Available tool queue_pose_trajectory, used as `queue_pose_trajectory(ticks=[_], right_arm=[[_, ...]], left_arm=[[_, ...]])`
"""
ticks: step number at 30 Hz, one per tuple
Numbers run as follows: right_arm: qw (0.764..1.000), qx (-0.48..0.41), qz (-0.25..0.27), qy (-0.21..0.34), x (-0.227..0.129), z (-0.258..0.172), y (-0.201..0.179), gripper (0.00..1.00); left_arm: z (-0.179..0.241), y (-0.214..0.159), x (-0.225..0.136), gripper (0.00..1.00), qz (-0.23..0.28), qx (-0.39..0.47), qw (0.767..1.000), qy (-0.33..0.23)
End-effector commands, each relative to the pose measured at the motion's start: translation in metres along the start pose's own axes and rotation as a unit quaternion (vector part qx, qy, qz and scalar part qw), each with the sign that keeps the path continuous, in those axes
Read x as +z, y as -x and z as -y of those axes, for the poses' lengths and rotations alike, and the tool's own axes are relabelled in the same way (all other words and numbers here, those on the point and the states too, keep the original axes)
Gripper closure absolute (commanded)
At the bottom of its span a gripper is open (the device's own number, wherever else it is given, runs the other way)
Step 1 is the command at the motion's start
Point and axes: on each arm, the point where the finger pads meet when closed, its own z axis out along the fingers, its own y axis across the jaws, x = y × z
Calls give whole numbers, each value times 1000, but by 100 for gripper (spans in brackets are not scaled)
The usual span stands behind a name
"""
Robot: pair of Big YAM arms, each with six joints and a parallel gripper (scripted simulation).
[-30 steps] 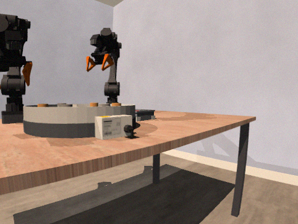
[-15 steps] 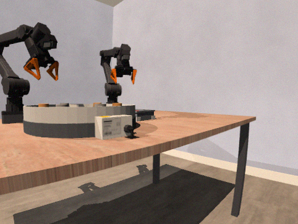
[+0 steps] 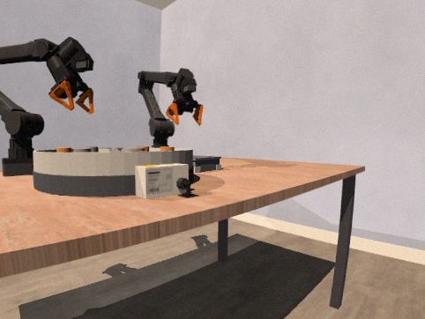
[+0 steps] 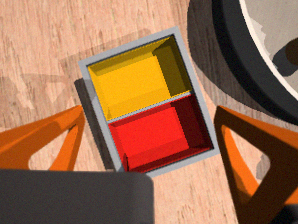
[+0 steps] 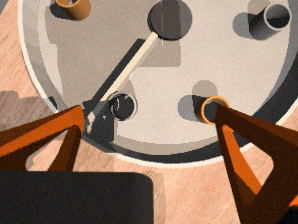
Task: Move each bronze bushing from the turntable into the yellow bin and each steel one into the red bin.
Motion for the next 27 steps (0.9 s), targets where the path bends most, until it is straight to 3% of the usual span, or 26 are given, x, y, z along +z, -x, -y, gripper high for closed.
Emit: queue_pose_trajectory(ticks=[1, 4, 6, 8, 12, 14, 16, 18, 27], right_arm=[[1000, 11, 19, -6, -3, 3, 14, 0], [1000, 11, 19, -5, -3, 3, 14, 0], [1000, 11, 19, -5, -3, 3, 14, 0], [1000, 11, 19, -5, -3, 3, 14, 0], [1000, 11, 20, -4, -7, 3, 17, 0], [1000, 11, 20, -4, -7, 3, 17, 0], [1000, 11, 20, -4, -7, 3, 17, 0], [1000, 11, 20, -4, -7, 3, 17, 0], [1000, 11, 20, -4, -7, 3, 17, 0]], left_arm=[[0, 25, -9, 0, 32, -8, 999, 1], [0, 25, -9, 0, 32, -8, 999, 1], [6, 43, -22, 0, 57, -5, 998, -6], [16, 34, -18, 0, 58, 7, 998, -15], [56, 37, -30, 0, 105, 53, 992, -55], [90, 54, -56, 0, 160, 87, 979, -95], [90, 54, -56, 0, 160, 87, 979, -95], [121, 64, -84, 0, 209, 116, 962, -135], [205, 45, -173, 0, 326, 187, 882, -283]])
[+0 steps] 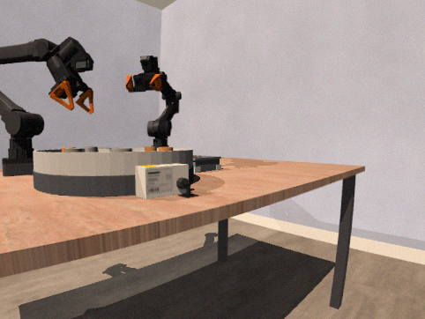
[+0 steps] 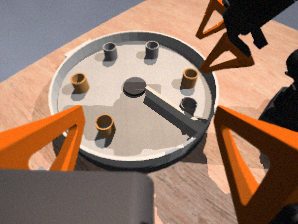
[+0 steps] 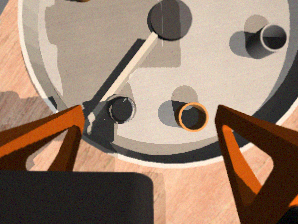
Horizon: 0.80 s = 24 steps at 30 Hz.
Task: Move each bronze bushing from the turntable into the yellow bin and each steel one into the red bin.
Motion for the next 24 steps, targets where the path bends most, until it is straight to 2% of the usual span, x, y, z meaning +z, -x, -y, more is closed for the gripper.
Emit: queue_pose_trajectory(ticks=[1, 4, 6, 7, 10, 24], right_arm=[[1000, 9, 20, -4, -7, 3, 17, 0], [1000, 9, 20, -4, -7, 3, 17, 0], [1000, 9, 20, -4, -7, 3, 17, 0], [1000, 9, 20, -4, -7, 3, 17, 0], [1000, 9, 20, -4, -7, 3, 17, 0], [1000, 9, 20, -4, -7, 3, 17, 0]], left_arm=[[30, 38, -15, 0, 69, 8, 997, -37], [48, 39, -22, 0, 87, 15, 994, -66], [48, 39, -22, 0, 87, 15, 994, -66], [53, 55, -28, 0, 103, 16, 992, -73], [60, 55, -34, 0, 114, 18, 990, -86], [57, 57, -33, 0, 109, 23, 991, -81]])
